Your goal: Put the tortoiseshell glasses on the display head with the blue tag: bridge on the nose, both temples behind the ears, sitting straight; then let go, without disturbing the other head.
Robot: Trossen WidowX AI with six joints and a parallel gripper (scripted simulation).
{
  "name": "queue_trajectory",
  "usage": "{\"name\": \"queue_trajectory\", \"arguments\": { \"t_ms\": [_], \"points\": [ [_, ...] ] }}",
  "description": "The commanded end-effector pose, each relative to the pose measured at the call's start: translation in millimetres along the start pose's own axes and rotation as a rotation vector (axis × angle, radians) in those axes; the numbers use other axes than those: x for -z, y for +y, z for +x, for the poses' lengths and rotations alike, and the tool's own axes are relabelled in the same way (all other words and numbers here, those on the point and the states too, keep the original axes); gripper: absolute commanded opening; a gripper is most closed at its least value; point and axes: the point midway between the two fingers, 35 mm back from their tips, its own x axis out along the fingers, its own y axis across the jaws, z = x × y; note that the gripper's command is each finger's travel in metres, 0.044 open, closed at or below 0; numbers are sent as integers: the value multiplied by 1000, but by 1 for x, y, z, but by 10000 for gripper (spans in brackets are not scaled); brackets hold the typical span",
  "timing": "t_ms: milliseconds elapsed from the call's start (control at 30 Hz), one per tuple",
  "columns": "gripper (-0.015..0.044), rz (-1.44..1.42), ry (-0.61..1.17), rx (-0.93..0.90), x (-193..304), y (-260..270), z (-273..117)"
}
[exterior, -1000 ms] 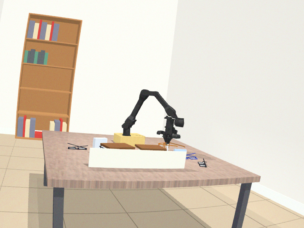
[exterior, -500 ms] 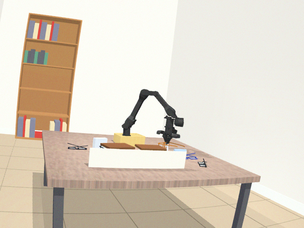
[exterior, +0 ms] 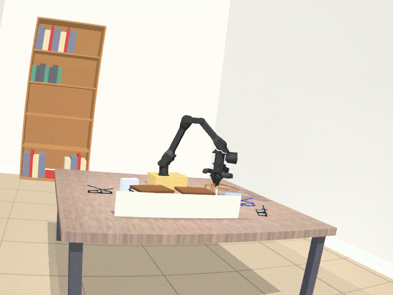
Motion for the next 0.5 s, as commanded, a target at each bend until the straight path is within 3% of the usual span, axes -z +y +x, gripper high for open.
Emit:
{"name": "queue_trajectory", "arguments": {
  "t_ms": [0, 467],
  "points": [
    [0, 1, -8, -2, -5, 3, 0],
    [0, 1, -9, -2, -16, 6, 0]
  ]
}}
